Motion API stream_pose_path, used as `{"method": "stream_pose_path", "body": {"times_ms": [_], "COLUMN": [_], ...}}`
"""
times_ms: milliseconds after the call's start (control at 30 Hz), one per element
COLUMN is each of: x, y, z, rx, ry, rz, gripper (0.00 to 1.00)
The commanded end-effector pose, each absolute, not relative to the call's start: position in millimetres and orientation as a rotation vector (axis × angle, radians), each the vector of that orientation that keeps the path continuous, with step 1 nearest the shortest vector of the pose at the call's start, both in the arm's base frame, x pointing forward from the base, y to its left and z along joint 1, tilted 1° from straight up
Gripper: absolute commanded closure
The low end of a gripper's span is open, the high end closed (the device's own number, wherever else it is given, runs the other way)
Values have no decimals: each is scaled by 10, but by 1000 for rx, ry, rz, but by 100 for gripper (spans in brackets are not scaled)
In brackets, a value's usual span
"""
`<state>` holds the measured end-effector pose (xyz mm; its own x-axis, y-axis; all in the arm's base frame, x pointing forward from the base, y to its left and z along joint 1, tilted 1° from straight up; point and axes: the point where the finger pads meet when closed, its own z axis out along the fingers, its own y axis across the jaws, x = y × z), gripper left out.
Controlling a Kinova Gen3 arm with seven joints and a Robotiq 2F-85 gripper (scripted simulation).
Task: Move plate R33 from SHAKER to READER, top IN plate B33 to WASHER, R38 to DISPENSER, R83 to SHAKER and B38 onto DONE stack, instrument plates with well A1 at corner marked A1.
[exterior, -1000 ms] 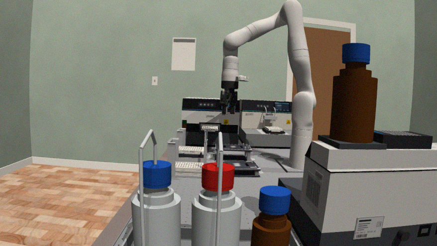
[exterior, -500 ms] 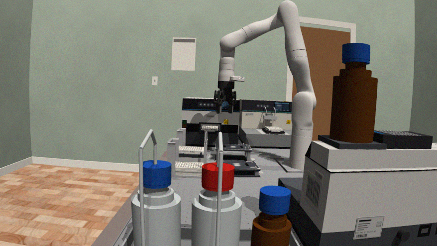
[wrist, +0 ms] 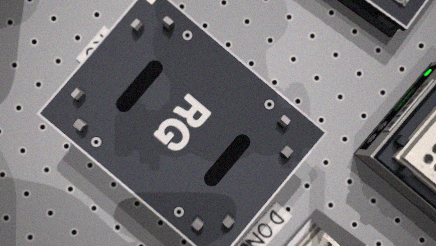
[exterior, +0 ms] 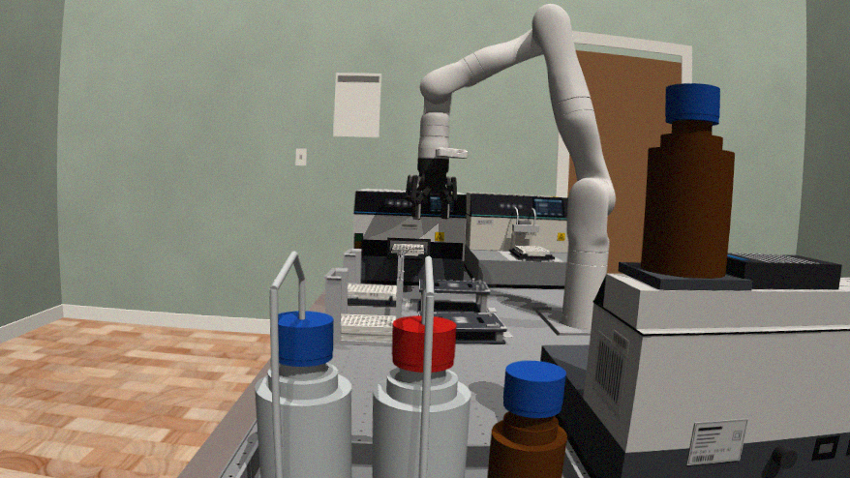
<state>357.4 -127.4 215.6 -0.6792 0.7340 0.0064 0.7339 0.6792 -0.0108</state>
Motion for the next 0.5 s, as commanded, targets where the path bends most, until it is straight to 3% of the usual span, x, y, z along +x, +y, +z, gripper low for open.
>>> {"method": "stream_pose_path", "body": {"times_ms": [0,467], "x": [3608,3771], "y": [-1383,-1730], "z": [2150,2149], "rx": [-1310,-1620], "ry": [-2839,-2673], "rz": [19,11], "gripper": [0,0]}}
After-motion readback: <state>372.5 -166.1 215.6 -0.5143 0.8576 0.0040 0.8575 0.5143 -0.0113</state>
